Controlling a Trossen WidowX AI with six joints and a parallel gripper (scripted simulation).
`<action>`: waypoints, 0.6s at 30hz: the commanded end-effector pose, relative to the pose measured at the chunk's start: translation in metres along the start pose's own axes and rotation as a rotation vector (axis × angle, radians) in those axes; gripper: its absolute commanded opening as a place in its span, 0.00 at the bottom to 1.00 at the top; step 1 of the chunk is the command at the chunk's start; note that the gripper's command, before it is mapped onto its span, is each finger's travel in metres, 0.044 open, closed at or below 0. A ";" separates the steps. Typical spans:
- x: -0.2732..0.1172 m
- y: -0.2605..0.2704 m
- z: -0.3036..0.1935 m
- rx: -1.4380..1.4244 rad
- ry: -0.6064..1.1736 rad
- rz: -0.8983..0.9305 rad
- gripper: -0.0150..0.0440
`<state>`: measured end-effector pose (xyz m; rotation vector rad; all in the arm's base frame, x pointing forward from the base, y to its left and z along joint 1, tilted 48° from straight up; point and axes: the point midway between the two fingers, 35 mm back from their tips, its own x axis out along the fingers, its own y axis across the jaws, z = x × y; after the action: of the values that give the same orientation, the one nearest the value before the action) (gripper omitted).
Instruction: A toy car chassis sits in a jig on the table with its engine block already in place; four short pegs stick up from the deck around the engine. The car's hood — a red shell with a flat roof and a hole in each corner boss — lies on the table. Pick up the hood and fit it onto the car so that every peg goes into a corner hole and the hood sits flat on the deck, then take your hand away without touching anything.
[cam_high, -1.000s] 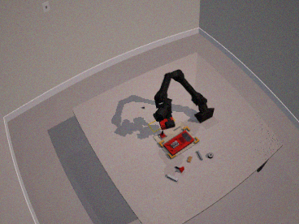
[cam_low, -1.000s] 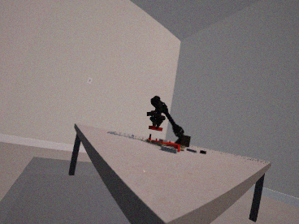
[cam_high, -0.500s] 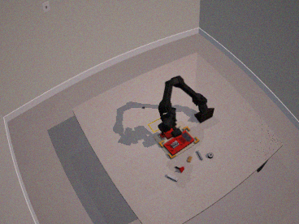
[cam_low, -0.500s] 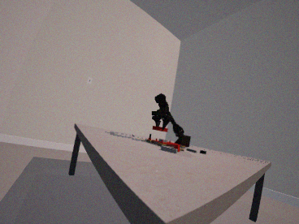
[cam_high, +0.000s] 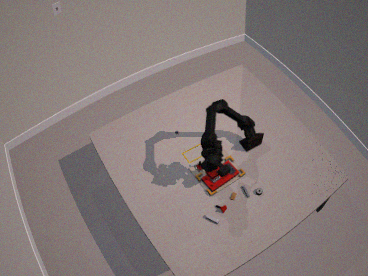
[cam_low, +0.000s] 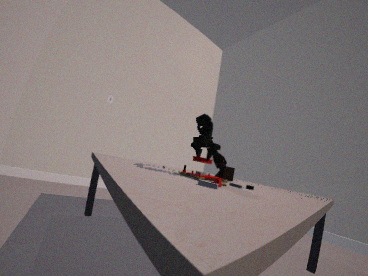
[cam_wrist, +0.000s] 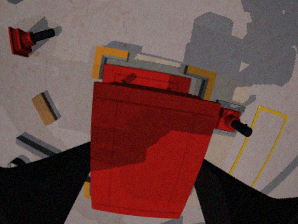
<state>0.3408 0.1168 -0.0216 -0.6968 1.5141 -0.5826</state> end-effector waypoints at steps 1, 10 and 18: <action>0.004 0.001 0.001 -0.004 0.000 0.005 0.25; 0.042 0.004 0.002 -0.004 -0.001 0.004 0.25; 0.049 0.005 0.001 -0.004 -0.001 0.003 0.25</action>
<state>0.3420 0.0876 -0.0565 -0.6876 1.5163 -0.5771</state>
